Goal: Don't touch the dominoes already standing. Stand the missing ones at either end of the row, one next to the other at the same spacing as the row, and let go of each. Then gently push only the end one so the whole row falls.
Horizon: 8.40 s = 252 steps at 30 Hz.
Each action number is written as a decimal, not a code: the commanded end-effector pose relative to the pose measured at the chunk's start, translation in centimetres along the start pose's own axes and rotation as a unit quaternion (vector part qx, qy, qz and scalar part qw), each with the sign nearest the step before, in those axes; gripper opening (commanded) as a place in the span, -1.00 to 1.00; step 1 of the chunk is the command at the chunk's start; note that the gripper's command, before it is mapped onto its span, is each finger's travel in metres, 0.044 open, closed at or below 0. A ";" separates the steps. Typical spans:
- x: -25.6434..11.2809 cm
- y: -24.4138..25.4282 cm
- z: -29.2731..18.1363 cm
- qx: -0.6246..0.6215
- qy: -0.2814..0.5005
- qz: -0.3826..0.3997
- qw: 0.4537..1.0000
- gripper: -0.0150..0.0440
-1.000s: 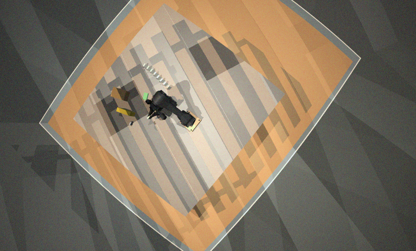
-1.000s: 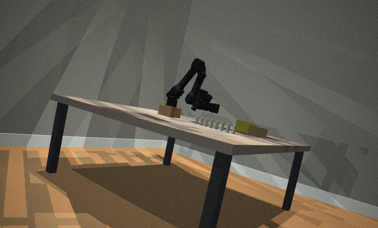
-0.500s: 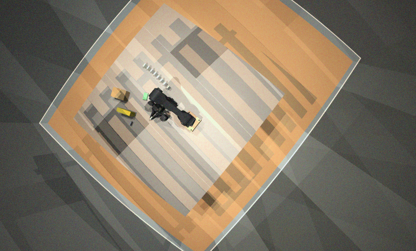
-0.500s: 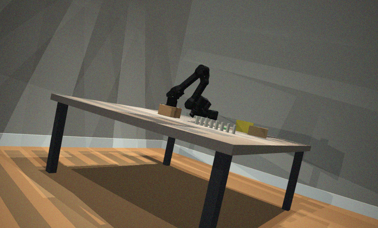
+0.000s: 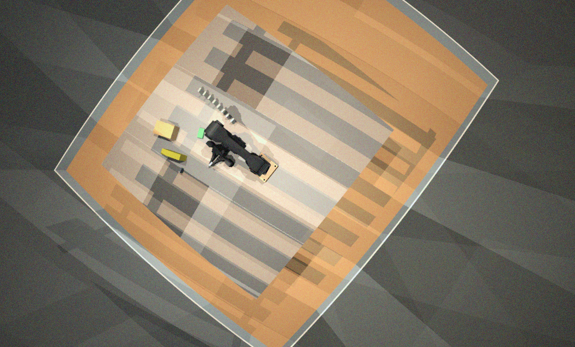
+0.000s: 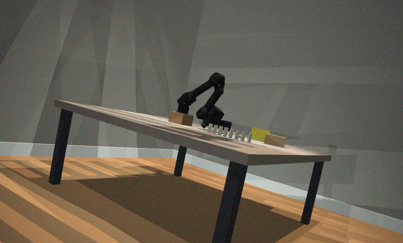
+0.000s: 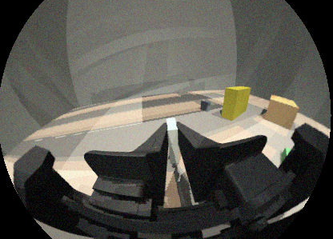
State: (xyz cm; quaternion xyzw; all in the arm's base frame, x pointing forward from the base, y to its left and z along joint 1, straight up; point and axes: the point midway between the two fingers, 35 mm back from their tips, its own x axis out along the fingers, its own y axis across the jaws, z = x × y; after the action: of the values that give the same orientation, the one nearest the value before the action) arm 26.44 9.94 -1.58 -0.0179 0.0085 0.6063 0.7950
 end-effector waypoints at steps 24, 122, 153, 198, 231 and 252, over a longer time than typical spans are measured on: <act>-0.2 -0.1 4.4 0.000 0.000 0.000 1.000 1.00; 3.0 -0.1 1.2 0.523 0.475 -0.497 0.504 0.47; 2.3 0.0 14.8 0.524 0.475 -0.495 0.505 -0.13; -23.7 -5.9 5.1 0.509 0.486 -0.500 0.505 -0.13; -23.4 -5.2 0.7 0.509 0.486 -0.500 0.505 0.85; -23.7 -5.1 13.8 0.510 0.484 -0.500 0.505 1.00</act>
State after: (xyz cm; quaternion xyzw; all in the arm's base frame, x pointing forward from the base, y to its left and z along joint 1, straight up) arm 25.35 -13.93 12.57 0.0969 0.6842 -0.1067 0.7149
